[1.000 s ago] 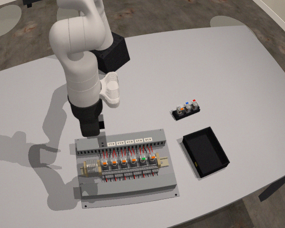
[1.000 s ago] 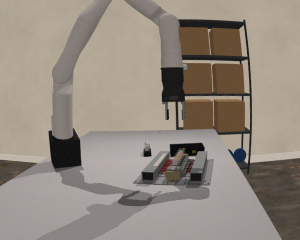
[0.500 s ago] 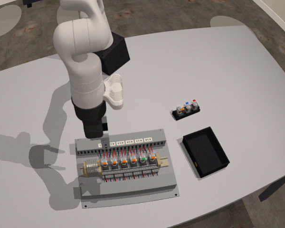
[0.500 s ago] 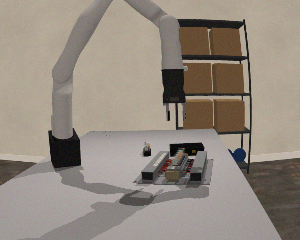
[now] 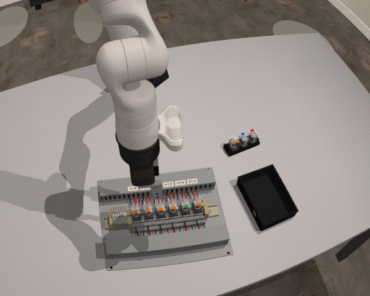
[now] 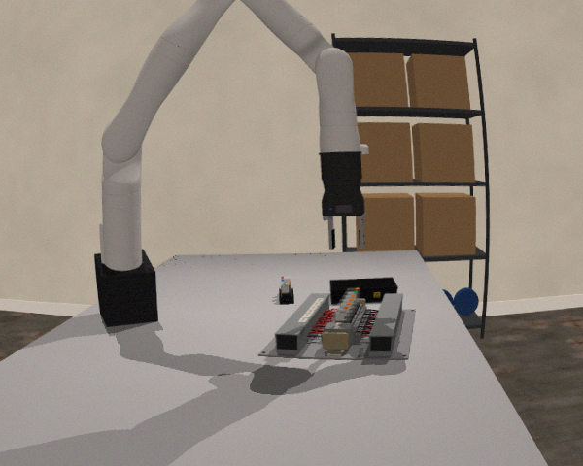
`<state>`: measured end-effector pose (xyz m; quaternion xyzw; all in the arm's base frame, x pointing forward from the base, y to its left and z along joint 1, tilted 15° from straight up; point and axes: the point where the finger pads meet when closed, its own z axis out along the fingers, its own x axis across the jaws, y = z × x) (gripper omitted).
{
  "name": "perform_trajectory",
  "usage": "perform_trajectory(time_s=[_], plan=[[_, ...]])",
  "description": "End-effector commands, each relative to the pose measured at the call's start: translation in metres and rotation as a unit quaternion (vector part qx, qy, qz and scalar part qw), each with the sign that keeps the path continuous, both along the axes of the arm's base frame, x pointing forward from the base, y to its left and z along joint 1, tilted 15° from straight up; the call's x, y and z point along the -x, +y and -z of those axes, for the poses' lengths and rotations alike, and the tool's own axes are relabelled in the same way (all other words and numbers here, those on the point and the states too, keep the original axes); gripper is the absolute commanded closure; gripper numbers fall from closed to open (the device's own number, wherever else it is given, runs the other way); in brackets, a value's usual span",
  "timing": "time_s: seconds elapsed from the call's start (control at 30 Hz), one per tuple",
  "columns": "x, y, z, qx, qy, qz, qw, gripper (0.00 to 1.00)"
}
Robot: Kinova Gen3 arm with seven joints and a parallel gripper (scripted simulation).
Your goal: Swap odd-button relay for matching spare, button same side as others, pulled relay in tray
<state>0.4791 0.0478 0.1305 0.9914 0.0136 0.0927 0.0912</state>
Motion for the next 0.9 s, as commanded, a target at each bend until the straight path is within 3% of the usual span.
perform_trajectory(time_s=[0.0,0.37,0.47,0.87], plan=[[0.0,0.007,0.008,0.002,0.002,-0.003,1.0,0.0],[-0.004,0.033,0.042,0.004,0.006,-0.004,1.0,0.0],[-0.005,0.034,0.039,0.0,0.001,-0.002,1.0,0.0],[-0.007,0.061,0.077,0.003,0.005,-0.004,1.0,0.0]])
